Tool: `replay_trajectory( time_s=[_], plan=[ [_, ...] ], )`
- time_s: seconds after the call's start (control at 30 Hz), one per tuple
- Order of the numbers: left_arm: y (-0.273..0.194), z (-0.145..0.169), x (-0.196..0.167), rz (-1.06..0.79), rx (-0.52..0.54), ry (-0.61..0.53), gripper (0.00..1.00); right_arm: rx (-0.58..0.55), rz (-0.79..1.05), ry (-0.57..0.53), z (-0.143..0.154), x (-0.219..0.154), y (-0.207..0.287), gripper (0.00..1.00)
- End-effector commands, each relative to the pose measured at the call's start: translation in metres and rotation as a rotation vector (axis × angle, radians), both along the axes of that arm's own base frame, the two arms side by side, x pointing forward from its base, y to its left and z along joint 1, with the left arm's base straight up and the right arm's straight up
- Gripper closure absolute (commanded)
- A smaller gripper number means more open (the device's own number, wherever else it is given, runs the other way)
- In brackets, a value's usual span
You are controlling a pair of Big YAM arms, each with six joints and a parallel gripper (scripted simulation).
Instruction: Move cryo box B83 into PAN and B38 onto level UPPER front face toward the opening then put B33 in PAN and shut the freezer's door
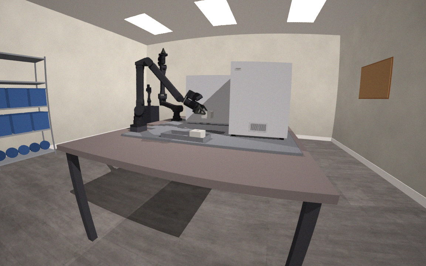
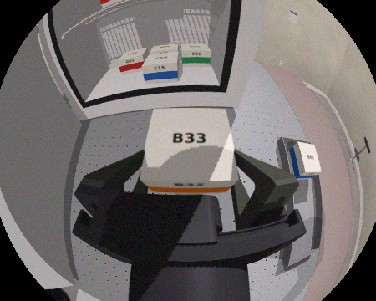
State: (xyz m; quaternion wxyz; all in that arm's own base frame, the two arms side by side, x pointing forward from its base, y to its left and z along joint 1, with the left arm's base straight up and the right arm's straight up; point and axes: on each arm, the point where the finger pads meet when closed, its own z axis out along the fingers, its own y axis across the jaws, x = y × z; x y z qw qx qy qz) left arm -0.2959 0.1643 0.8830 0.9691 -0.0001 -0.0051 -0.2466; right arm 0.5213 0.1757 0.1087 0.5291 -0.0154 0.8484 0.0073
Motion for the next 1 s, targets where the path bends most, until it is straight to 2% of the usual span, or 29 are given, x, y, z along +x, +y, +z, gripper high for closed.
replay_trajectory(
  time_s=[0.0,0.97],
  plan=[
    [-0.006,0.001,0.012,-0.012,0.016,0.033,1.00,0.009,-0.008,-0.051,0.019,0.001,-0.015,0.23],
    [-0.006,0.001,0.012,-0.012,0.016,0.033,1.00,0.004,-0.034,-0.052,0.019,-0.037,-0.089,0.23]
  ],
)
